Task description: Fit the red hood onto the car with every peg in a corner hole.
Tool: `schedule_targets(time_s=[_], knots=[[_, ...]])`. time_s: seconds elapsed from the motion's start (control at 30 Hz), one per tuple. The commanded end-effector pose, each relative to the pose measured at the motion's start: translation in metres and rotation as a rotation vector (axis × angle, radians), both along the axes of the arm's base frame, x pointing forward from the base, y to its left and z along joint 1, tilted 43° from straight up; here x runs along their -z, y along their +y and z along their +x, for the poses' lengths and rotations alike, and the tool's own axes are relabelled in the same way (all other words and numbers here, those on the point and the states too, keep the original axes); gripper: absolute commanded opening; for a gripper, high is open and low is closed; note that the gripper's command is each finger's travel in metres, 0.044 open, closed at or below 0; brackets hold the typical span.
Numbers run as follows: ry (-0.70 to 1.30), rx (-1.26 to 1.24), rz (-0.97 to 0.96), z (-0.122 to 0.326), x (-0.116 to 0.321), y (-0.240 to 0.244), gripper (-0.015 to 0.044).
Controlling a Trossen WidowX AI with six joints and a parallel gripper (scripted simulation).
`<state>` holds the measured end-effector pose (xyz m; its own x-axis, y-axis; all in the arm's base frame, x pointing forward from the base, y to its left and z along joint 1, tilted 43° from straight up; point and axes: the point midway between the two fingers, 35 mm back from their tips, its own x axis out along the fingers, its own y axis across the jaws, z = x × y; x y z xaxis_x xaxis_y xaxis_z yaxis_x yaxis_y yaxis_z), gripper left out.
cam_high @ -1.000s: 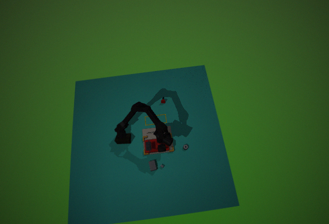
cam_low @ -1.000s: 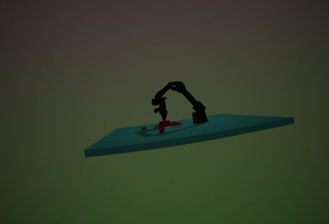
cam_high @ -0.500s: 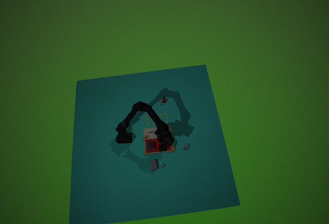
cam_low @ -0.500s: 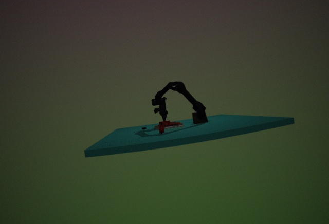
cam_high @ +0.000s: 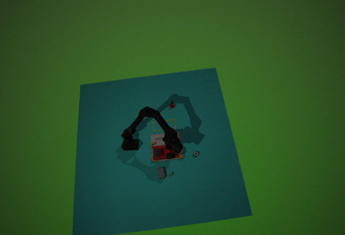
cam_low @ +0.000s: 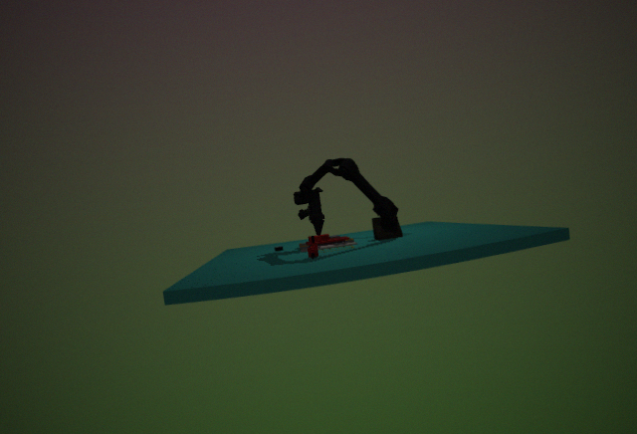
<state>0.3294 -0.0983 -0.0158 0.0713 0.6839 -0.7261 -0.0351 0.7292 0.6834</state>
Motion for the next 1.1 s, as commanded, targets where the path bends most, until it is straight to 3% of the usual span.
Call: schedule_targets(time_s=[0.0, 0.17, 1.07], knots=[[-0.001, 0.001, -0.014, 0.001, -0.019, -0.02, 0.044], [0.004, -0.004, -0.019, -0.002, -0.042, -0.039, 0.044], [0.004, -0.004, -0.019, -0.002, -0.042, -0.039, 0.044]])
